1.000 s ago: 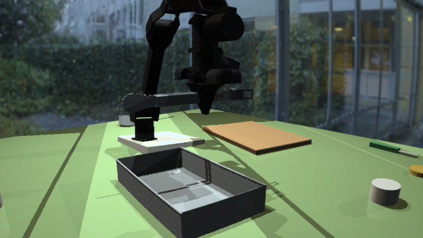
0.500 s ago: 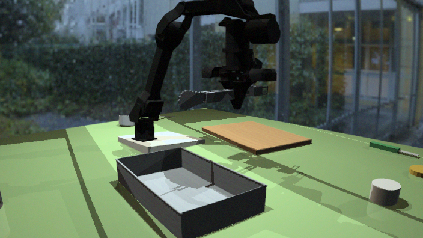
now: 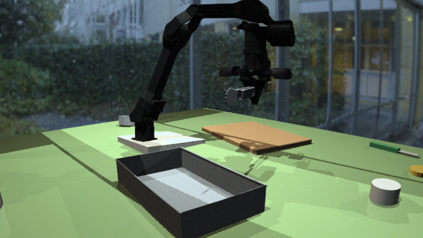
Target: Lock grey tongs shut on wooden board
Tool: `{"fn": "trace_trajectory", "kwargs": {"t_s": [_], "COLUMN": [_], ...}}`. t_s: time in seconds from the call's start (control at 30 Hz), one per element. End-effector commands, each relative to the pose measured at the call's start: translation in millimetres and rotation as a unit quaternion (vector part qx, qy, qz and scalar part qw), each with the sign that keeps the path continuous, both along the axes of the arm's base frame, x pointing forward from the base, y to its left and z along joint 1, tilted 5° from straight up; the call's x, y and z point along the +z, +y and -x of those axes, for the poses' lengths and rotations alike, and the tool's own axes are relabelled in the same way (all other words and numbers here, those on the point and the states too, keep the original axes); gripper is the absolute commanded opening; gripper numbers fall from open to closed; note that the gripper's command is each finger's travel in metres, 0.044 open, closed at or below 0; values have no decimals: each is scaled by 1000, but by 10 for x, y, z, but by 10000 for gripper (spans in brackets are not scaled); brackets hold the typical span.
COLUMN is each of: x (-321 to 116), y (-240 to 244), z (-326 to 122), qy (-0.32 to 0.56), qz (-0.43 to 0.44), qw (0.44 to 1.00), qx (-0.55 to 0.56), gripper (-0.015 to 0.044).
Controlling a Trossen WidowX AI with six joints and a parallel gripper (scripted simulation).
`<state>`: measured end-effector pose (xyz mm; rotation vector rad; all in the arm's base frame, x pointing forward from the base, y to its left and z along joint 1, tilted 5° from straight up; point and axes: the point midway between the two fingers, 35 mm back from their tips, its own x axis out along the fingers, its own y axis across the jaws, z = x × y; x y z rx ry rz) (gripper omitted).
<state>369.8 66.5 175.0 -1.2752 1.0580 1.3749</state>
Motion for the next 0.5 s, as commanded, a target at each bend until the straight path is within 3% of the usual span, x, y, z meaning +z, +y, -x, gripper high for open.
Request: {"fn": "trace_trajectory", "kwargs": {"t_s": [0.0, 0.47], "x": [18, 88], "y": [74, 810], "z": [9, 221], "qy": [-2, -14], "qz": [-1, -3], "qw": [1000, 994], "qx": [14, 112], "gripper": [-150, -150]}}
